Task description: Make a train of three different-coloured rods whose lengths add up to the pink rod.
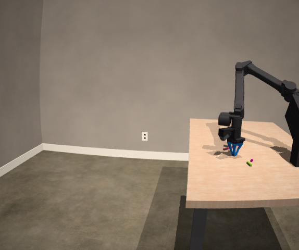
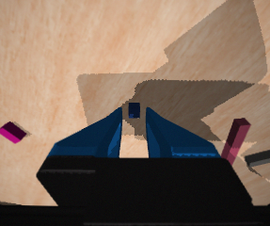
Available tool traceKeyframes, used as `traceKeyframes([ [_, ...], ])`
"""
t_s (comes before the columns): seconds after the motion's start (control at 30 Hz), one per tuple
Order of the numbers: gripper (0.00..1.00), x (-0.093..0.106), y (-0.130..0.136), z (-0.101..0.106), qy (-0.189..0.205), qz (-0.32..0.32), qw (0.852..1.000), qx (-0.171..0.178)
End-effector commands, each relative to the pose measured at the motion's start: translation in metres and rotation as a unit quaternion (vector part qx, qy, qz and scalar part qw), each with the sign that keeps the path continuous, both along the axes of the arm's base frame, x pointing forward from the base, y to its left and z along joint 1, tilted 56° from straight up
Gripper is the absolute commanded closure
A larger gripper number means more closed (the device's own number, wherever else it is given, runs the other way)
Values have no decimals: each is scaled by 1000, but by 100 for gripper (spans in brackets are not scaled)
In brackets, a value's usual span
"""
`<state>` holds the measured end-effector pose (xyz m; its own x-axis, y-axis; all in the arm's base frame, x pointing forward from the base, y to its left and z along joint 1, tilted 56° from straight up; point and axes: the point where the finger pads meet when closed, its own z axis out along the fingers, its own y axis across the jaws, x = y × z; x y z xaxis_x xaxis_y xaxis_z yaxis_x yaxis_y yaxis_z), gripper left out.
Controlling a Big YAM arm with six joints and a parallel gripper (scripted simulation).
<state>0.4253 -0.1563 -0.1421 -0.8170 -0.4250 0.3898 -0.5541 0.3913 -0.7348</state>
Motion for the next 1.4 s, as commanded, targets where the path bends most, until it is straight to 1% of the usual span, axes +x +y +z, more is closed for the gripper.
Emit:
traceKeyframes([
  [0.0, 77, 1, -3, -2, 1, -1, 1000, 1],
  [1.1, 77, 1, -3, -2, 1, -1, 1000, 1],
  [1.13, 96, 1, -3, -2, 1, -1, 1000, 1],
  [1.37, 96, 1, -3, -2, 1, -1, 1000, 1],
])
